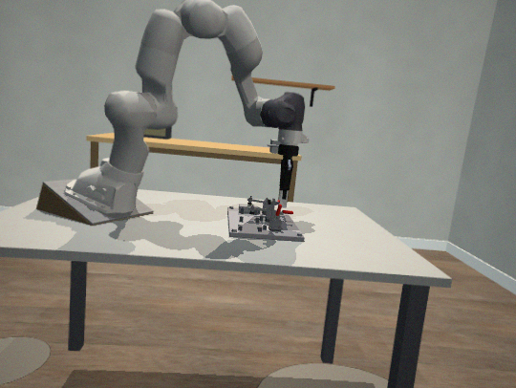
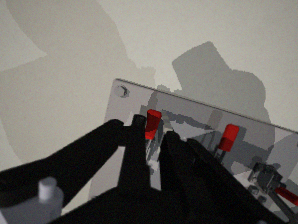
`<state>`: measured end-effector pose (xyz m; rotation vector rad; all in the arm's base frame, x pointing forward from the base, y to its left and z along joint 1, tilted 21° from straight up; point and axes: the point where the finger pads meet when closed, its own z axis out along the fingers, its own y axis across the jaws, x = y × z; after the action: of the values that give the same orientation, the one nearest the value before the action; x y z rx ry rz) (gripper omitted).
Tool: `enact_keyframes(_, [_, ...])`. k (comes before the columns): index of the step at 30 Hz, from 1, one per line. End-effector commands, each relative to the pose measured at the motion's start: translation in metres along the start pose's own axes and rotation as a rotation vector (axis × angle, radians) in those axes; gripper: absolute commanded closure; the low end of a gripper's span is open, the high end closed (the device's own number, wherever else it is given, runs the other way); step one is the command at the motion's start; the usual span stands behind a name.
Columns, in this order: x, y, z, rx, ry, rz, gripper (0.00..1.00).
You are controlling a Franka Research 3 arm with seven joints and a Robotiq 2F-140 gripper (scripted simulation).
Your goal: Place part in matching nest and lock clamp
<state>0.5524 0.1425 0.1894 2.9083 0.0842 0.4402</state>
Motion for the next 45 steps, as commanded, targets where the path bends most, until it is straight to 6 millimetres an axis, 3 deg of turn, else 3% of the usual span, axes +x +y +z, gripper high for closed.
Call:
enact_keyframes(1, [0.0001, 0.0004, 0.0026, -0.003, 0.001, 0.008, 1.00])
enact_keyframes(45, [0.0022, 0.0005, 0.0078, -0.003, 0.001, 0.008, 1.00])
